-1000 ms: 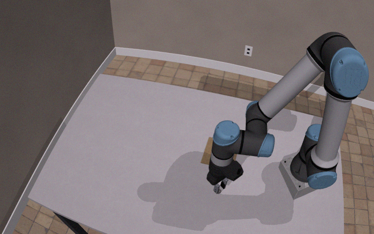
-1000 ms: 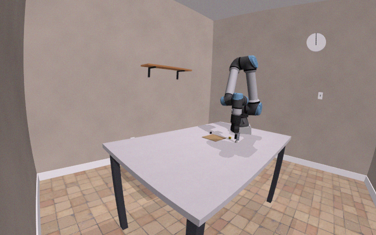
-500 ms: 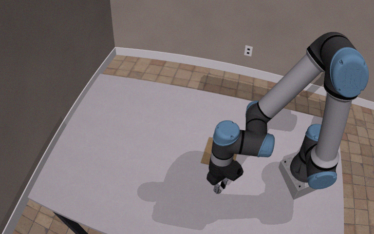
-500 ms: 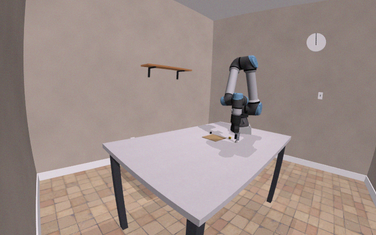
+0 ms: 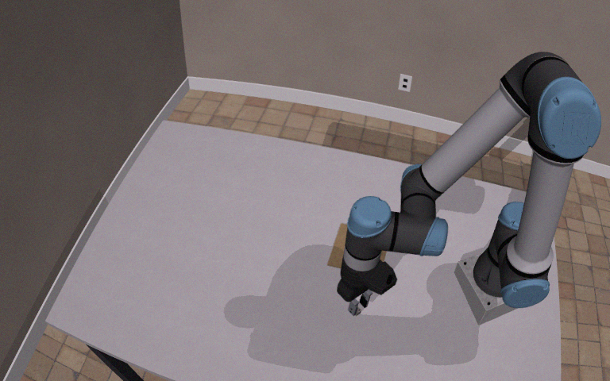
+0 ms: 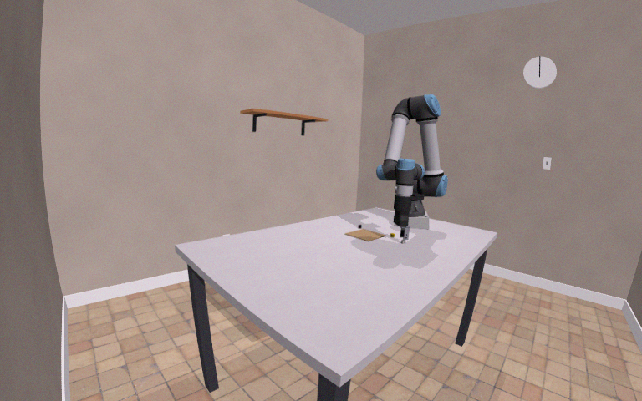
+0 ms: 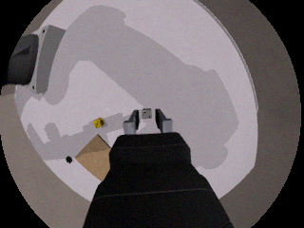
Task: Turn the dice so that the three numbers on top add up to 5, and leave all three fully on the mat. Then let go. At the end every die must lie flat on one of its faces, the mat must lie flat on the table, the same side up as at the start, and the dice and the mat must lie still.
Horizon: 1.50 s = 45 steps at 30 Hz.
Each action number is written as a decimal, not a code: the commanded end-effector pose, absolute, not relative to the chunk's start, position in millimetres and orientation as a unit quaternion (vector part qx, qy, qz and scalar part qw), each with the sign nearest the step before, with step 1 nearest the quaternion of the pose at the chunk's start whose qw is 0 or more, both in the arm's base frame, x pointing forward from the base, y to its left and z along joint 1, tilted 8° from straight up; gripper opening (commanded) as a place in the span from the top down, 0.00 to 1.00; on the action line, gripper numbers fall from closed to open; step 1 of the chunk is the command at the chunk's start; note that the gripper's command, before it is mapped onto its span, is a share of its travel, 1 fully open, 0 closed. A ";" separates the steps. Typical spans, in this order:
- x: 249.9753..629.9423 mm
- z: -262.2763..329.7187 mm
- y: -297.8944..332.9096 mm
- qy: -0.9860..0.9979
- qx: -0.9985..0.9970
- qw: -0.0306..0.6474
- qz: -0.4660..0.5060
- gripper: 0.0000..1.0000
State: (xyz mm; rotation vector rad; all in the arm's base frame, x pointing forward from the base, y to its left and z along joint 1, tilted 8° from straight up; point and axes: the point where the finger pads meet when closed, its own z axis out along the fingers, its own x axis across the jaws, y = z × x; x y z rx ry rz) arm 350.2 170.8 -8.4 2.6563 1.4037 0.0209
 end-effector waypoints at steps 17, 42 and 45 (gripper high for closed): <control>351.9 -25.1 169.0 0.466 0.882 0.069 0.008 0.36; 352.2 -29.6 168.5 0.466 0.882 0.069 0.008 0.36; 352.2 -29.6 168.5 0.466 0.882 0.069 0.008 0.36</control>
